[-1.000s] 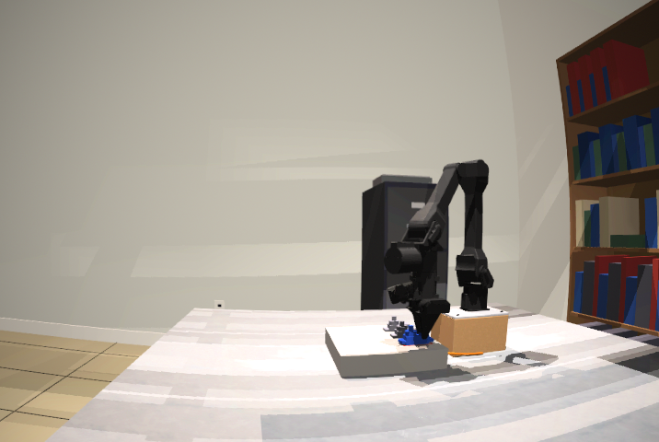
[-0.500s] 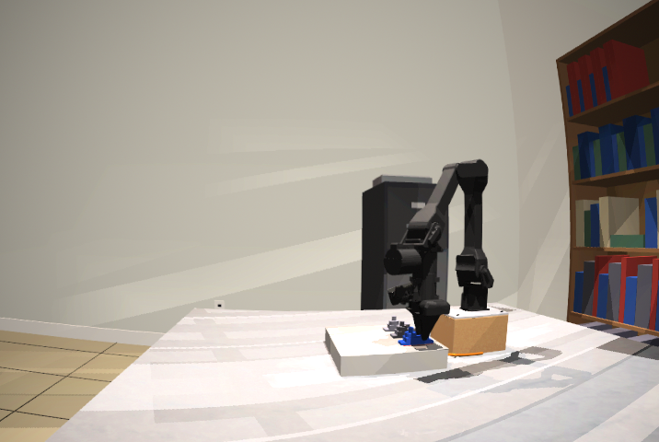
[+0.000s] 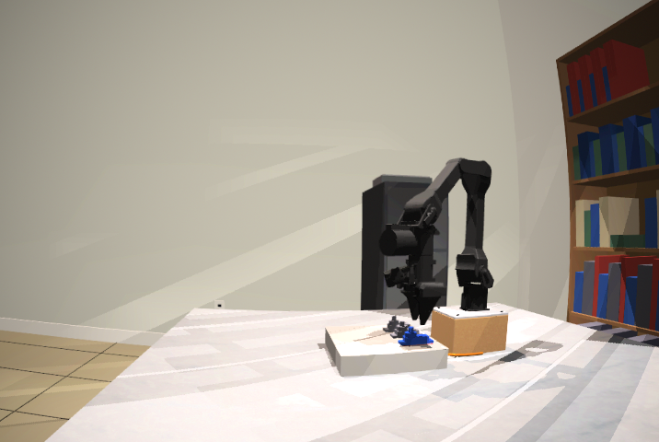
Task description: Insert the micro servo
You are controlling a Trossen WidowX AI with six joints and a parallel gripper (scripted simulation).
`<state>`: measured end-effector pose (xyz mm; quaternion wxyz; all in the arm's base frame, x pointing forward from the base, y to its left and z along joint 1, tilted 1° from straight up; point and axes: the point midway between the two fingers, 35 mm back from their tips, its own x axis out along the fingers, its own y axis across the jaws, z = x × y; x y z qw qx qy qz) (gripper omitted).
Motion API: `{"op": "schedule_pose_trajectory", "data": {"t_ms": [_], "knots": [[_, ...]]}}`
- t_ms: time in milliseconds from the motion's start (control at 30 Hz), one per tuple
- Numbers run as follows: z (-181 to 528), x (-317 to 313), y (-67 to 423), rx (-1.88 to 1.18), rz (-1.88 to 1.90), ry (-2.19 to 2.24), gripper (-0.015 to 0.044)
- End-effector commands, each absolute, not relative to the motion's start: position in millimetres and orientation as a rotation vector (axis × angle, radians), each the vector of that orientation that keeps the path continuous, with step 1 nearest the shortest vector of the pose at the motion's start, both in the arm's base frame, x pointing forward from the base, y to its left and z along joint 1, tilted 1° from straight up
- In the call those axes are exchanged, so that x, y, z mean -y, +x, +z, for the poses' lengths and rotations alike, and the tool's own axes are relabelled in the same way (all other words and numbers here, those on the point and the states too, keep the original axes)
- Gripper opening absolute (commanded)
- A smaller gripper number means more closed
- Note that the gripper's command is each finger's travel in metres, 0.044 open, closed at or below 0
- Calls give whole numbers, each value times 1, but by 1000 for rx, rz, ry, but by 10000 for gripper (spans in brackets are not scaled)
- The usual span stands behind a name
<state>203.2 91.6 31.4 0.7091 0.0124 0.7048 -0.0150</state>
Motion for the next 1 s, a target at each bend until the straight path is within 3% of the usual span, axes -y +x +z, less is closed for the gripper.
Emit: {"op": "schedule_pose_trajectory", "data": {"t_ms": [0,100,300,633,967], "knots": [[47,-93,232,-1562,-33,27,371],[65,-92,260,-1561,-34,27,440],[90,-85,300,-1560,-36,27,440],[139,-86,291,-1539,-34,40,440],[141,-86,291,-1538,-33,41,440]]}}
